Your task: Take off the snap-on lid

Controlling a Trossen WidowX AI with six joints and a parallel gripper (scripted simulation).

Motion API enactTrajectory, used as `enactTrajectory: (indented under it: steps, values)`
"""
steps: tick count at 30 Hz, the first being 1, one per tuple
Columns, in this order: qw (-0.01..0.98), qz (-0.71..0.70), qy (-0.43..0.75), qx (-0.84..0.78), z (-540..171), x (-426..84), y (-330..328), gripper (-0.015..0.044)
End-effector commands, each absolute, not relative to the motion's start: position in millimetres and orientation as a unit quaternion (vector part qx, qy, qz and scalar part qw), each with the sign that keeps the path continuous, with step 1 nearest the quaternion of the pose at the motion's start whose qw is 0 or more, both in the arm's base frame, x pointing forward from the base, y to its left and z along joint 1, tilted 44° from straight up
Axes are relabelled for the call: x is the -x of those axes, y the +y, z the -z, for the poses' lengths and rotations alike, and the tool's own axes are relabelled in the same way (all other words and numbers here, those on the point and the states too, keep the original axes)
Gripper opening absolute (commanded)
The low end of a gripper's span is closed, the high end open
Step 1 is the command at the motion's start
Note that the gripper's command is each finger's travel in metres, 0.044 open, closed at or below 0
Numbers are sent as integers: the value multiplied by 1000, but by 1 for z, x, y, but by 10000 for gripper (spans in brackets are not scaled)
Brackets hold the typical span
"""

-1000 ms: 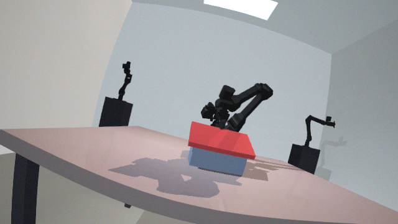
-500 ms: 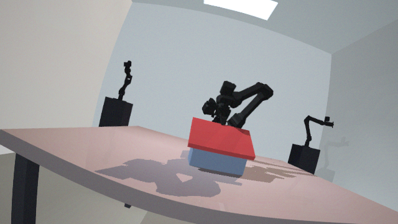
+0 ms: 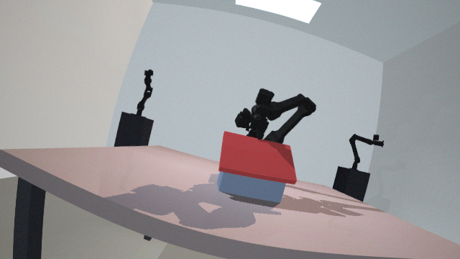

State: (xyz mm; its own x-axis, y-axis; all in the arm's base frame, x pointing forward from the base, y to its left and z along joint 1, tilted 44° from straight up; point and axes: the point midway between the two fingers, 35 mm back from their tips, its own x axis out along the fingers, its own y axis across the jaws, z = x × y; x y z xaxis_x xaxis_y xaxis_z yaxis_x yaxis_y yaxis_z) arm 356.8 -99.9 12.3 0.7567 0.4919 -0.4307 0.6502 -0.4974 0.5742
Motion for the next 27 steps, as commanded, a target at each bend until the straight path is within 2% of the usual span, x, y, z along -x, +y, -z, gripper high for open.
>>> enactTrajectory:
  steps: [1, 27]
  values:
    - [385, 97, 328, -857, -22, -364, -107, 0]
    - [385, 97, 328, -857, -47, -369, -130, 0]
